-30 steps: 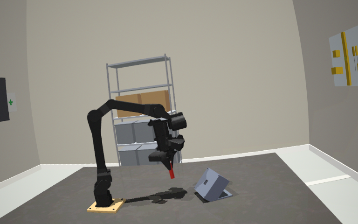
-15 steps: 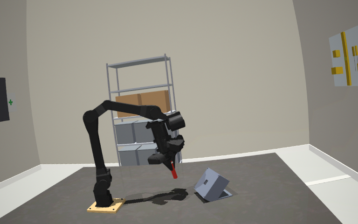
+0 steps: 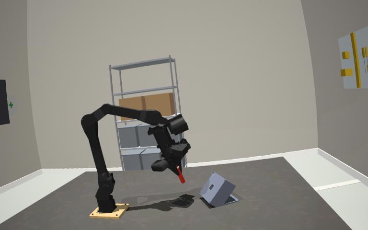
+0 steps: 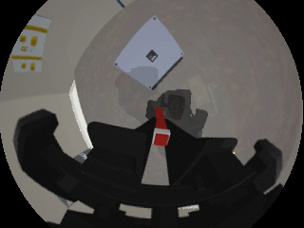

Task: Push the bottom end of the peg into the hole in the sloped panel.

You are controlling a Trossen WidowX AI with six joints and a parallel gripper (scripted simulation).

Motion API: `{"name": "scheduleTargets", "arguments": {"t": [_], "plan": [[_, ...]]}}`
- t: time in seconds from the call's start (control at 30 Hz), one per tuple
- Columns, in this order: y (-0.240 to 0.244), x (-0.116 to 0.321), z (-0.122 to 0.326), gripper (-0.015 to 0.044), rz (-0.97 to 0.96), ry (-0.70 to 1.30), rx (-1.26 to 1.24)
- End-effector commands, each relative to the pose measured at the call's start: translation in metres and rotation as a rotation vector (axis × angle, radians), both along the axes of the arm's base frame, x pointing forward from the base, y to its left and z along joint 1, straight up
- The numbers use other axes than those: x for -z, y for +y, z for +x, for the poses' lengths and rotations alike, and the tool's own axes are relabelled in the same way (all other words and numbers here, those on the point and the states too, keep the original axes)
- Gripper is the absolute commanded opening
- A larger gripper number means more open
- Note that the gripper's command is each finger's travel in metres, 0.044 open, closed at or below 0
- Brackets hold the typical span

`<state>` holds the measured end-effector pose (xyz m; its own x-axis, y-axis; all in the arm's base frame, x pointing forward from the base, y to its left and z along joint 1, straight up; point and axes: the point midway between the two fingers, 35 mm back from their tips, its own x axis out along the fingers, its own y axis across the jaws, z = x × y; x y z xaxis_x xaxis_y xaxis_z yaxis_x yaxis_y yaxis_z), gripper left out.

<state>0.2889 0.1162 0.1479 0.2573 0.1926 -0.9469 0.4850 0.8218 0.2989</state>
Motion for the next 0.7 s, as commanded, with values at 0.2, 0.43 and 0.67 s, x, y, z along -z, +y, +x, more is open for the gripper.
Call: {"name": "scheduleTargets", "arguments": {"t": [0.2, 0.43, 0.67], "plan": [[-0.006, 0.000, 0.004, 0.0000, 0.056, -0.037, 0.074], [-0.011, -0.001, 0.007, 0.0000, 0.092, -0.066, 0.123], [-0.016, -0.002, 0.010, 0.0000, 0.128, -0.095, 0.170]]}}
